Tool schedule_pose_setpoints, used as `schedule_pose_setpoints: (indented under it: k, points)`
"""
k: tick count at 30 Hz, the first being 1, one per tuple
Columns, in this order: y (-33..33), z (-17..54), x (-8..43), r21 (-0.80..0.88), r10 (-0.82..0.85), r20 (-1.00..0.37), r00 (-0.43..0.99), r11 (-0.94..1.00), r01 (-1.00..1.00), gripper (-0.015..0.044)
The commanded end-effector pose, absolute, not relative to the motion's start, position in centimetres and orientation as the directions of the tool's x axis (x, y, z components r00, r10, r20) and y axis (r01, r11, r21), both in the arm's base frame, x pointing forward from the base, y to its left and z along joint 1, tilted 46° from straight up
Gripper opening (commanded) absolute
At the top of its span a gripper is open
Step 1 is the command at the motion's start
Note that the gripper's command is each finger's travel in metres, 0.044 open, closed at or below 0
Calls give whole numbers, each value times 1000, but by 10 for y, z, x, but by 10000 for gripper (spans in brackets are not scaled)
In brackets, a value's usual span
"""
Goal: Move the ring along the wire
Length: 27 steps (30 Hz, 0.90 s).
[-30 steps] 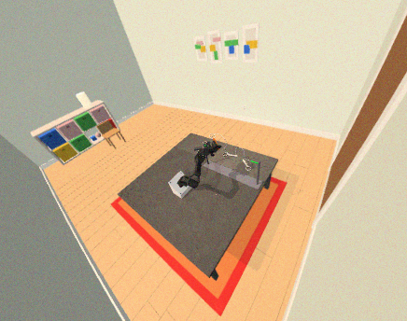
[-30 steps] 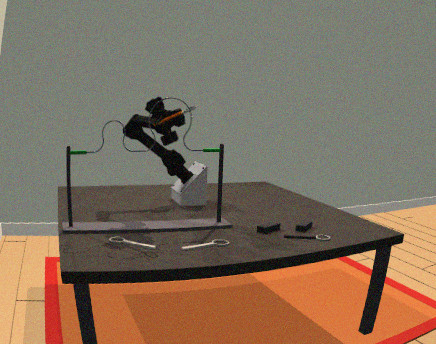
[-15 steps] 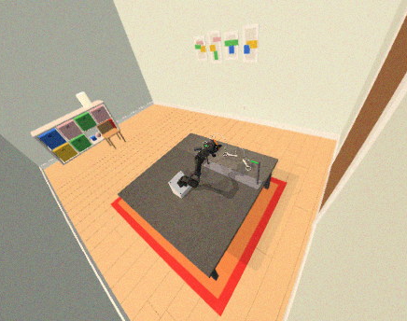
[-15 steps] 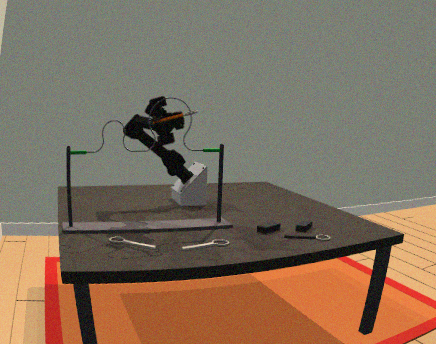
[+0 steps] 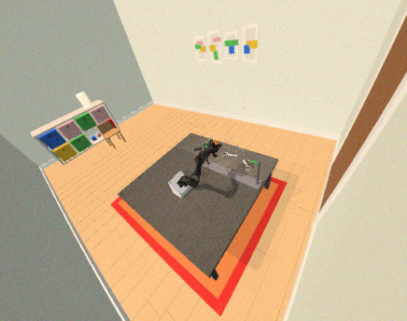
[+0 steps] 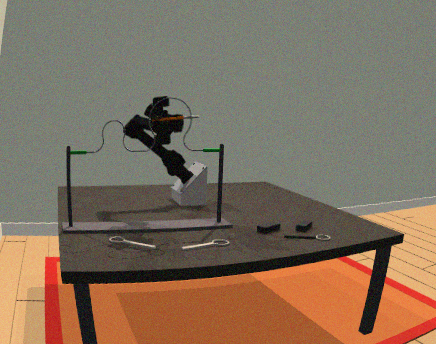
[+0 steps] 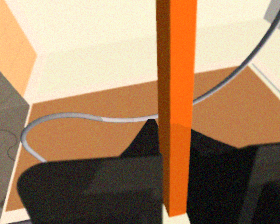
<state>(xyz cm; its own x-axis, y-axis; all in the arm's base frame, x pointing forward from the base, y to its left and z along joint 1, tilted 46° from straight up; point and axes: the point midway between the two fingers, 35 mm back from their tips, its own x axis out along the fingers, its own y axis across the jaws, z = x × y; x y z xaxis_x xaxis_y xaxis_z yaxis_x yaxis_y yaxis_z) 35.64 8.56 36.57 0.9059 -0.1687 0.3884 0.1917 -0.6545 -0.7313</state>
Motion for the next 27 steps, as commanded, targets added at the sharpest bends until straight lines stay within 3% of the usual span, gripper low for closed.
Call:
schedule_pose_setpoints:
  k: [1,27]
  points:
    - [87,367,356,-693,-143,404,903,-692,200,-150]
    - [95,373,355,-430,-1,468,884,-874,226,-150]
